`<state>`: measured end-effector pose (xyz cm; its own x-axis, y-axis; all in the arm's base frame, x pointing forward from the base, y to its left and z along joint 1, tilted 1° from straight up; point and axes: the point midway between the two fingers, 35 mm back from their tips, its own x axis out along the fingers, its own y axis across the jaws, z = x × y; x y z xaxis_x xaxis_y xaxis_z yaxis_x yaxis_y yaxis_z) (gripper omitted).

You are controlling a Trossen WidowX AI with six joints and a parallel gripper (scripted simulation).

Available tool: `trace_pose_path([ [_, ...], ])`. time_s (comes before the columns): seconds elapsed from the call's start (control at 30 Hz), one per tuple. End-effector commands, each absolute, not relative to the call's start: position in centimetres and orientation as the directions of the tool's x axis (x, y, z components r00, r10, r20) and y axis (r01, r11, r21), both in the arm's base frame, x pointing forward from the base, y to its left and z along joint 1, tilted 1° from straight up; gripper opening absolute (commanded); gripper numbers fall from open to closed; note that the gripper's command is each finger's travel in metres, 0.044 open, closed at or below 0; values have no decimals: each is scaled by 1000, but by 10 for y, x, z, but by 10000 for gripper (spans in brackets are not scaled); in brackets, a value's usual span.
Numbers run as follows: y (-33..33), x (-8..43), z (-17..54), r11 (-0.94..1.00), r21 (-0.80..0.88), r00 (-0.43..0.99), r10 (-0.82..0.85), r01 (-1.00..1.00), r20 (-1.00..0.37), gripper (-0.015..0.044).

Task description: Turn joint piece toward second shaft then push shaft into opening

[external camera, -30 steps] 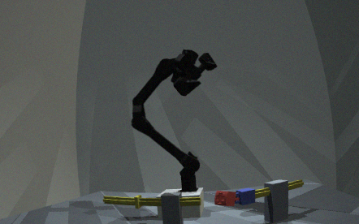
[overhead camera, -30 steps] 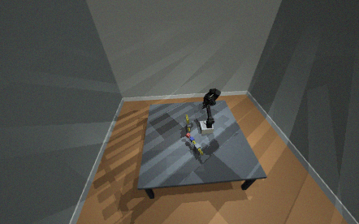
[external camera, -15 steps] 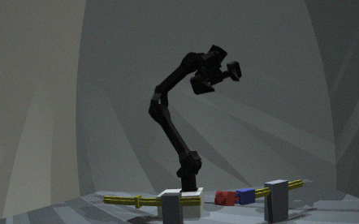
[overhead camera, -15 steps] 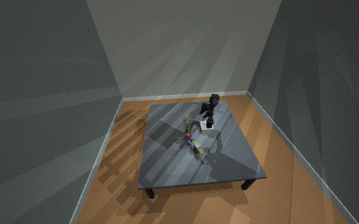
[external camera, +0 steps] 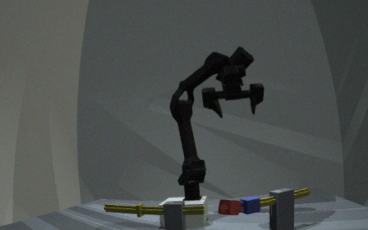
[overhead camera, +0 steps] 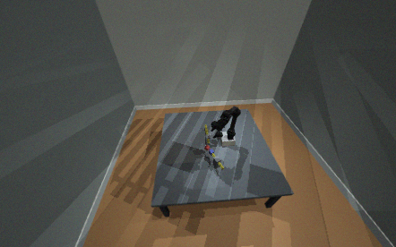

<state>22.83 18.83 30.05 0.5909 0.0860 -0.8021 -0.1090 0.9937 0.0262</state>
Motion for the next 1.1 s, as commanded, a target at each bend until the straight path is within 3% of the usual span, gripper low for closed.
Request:
trace_pose_path([
  [0.0,183,253,276,995,-23,509,31,-100,-860,440],
  [0.33,144,309,214,997,-74,280,-66,-19,-958,440],
  [0.63,109,344,155,999,-10,42,-9,-42,-999,440],
  [0.83,109,344,154,1000,-11,41,-10,-24,-999,440],
  [1.07,110,344,148,987,-32,79,-45,158,-996,440],
])
